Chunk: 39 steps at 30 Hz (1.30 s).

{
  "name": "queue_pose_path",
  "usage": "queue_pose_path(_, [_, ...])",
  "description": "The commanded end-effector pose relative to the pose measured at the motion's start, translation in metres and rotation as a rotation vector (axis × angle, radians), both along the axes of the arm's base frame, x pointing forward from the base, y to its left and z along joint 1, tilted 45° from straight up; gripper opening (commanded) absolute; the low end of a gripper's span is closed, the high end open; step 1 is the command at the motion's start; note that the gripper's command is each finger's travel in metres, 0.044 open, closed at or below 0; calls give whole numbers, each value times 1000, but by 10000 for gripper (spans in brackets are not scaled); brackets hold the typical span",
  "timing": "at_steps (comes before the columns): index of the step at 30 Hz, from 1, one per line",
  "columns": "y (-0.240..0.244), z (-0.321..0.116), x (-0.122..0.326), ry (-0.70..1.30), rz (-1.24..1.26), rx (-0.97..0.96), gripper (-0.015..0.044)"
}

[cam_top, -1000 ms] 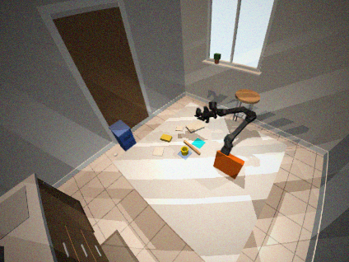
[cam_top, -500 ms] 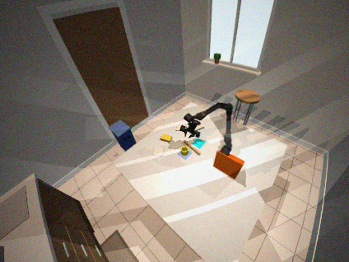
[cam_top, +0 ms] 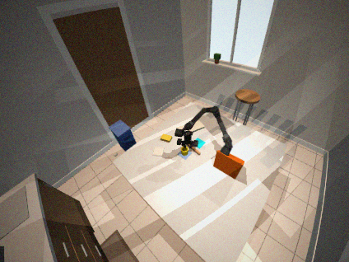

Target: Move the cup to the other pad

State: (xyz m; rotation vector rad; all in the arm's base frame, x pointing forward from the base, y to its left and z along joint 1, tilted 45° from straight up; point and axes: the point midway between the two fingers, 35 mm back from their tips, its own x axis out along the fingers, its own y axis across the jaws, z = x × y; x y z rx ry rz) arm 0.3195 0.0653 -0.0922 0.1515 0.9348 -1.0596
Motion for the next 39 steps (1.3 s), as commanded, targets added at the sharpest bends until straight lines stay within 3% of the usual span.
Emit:
queue_pose_path(1, [-1,-1,3,-11,-7,-7,167])
queue_pose_path(39, [-44,-42,12,-11,-8,-11,167])
